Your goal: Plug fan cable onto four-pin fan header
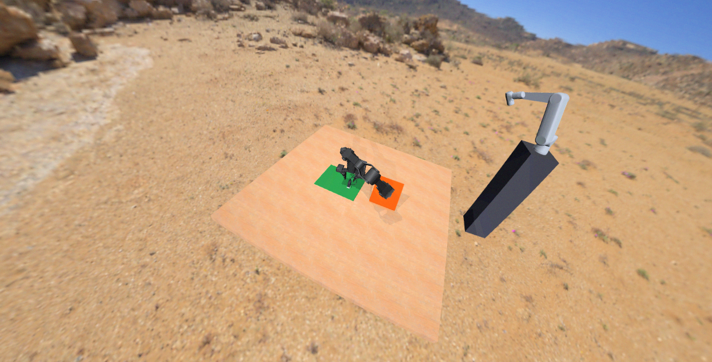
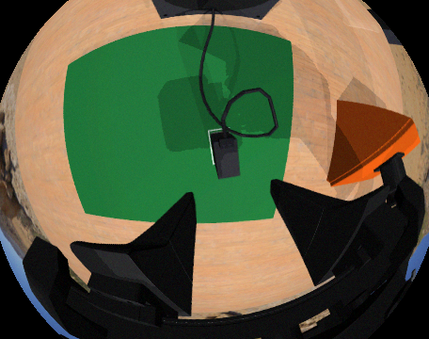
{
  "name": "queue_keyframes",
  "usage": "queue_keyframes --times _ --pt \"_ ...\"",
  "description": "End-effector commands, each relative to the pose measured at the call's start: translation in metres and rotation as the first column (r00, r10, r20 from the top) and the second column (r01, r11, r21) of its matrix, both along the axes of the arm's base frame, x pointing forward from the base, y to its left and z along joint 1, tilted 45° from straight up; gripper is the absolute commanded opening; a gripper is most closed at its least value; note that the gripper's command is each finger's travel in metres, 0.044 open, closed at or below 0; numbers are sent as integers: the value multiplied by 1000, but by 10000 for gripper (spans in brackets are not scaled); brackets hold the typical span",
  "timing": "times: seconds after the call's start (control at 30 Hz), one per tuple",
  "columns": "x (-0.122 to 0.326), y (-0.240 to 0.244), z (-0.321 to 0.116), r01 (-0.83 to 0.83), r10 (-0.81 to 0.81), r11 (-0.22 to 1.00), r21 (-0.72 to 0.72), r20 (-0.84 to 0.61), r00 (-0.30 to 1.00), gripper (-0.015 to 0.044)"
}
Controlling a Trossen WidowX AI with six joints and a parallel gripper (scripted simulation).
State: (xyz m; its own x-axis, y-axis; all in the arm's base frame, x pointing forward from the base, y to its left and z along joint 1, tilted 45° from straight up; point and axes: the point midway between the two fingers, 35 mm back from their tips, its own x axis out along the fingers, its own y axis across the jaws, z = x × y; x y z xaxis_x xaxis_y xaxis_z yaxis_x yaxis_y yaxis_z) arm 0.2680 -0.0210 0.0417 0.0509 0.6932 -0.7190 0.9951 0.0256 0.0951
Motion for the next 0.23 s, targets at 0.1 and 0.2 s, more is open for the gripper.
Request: queue_keyframes --times 0.1,0.2 --pt "8 71 72 -10 10 1000 3 11 1000 260" --pt "6 79 80 -11 11 1000 7 11 1000 260"
